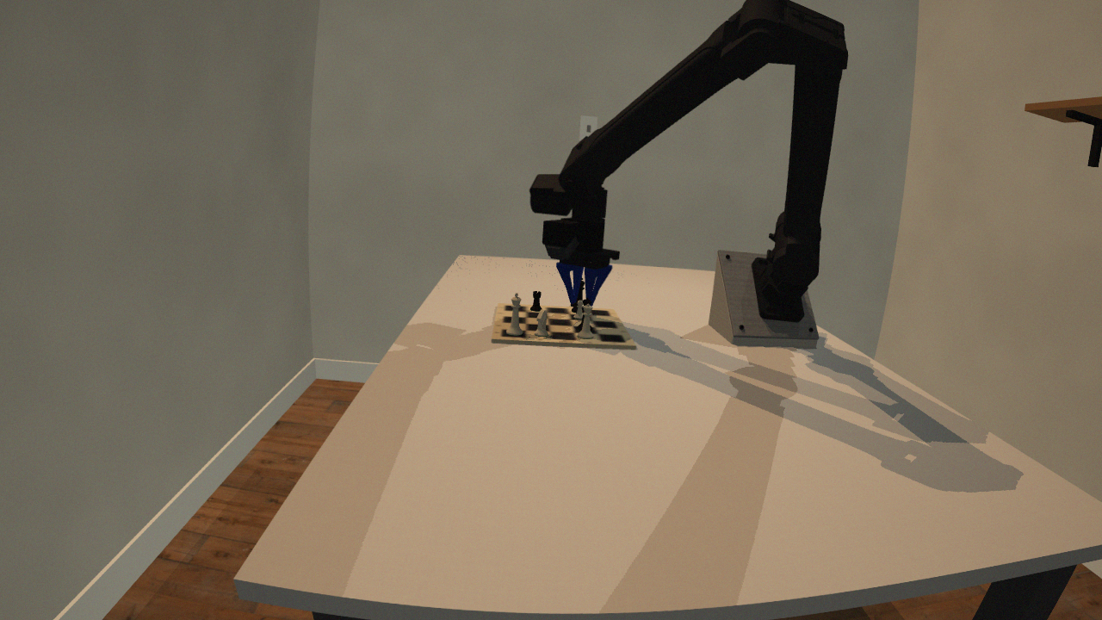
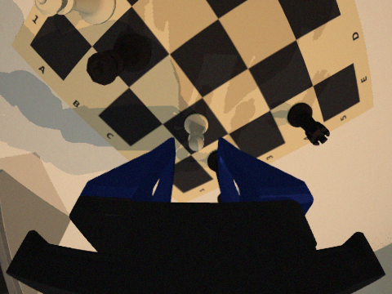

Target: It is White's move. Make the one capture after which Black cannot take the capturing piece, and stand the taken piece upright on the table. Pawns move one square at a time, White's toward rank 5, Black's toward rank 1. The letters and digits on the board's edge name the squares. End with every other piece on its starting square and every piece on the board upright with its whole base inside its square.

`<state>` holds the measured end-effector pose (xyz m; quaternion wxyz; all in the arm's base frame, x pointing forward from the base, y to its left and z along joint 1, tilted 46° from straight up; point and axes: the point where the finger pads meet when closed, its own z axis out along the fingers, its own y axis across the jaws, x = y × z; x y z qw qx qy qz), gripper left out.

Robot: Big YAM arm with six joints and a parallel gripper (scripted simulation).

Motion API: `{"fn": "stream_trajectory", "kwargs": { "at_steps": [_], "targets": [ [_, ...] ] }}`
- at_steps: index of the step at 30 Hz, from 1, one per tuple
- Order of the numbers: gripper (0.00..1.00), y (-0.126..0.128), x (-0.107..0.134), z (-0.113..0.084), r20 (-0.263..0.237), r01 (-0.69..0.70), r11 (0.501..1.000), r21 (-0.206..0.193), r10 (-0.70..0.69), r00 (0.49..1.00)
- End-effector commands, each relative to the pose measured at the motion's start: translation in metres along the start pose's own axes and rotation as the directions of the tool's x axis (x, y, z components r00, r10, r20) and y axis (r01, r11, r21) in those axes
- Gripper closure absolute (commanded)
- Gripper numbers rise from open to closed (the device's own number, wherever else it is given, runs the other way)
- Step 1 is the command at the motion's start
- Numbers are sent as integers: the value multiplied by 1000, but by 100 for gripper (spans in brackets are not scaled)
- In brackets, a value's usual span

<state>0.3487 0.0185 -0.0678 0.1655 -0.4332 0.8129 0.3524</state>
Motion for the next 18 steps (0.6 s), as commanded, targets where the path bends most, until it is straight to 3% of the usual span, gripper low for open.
{"fn": "stream_trajectory", "kwargs": {
  "at_steps": [1, 18],
  "targets": [
    [68, -1, 1, 12, 2, -13, 1000, -7, 13, 1000],
    [68, -3, 2, 16, 6, -16, 1000, -3, 16, 1000]
  ]
}}
